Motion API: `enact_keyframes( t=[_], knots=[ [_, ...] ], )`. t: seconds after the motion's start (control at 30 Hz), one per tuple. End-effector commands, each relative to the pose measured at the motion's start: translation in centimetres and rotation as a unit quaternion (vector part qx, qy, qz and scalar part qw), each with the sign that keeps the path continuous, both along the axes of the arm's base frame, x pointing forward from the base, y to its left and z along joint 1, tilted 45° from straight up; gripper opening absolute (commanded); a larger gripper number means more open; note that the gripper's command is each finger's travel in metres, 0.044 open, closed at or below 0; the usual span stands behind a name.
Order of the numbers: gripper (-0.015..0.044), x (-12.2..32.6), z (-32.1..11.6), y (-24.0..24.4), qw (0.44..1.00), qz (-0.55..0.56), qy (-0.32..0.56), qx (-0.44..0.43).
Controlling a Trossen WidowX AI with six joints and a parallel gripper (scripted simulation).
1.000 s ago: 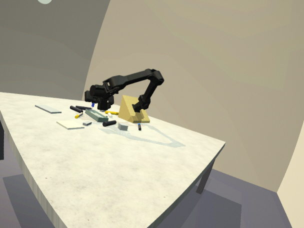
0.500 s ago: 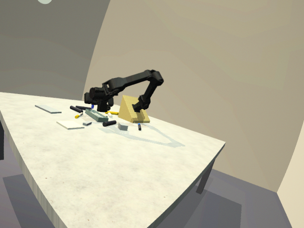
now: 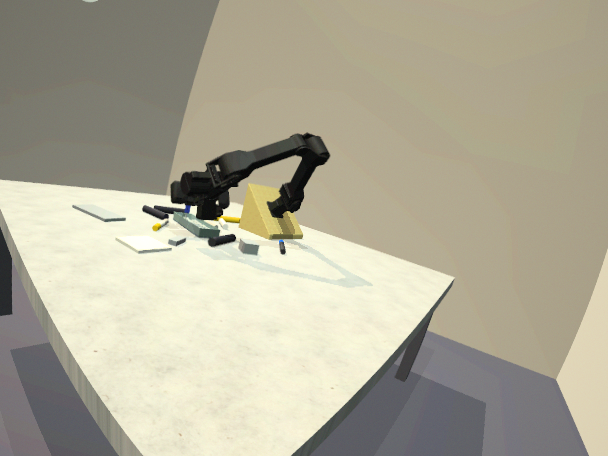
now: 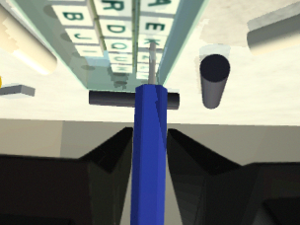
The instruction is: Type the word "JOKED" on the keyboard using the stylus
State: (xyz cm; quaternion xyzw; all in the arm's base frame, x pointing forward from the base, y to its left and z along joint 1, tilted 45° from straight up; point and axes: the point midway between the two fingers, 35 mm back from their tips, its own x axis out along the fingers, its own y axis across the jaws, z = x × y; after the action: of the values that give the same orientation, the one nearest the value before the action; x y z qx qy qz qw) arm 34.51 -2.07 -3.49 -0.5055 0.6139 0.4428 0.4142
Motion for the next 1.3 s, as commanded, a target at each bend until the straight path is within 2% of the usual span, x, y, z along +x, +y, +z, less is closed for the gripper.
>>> enact_keyframes(
  t=[0.0,0.33,0.6,0.73,1.0,1.03,1.27],
  knots=[
    [0.0081,0.0,-0.1,0.1,1.000,-0.003,-0.001,0.001],
    [0.0081,0.0,0.0,0.0,1.000,-0.003,-0.001,0.001],
    [0.0081,0.1,2.6,-2.7,1.000,-0.003,-0.001,0.000],
    [0.0084,0.0,2.4,-2.6,1.000,-0.007,-0.001,0.001],
    [0.0031,0.0,2.4,-2.6,1.000,-0.007,-0.001,0.001],
    [0.0005,0.0,2.5,-2.5,1.000,-0.007,-0.001,0.001],
    [0.0000,0.2,4.0,-1.4,1.000,-0.003,-0.001,0.000]
  ],
)
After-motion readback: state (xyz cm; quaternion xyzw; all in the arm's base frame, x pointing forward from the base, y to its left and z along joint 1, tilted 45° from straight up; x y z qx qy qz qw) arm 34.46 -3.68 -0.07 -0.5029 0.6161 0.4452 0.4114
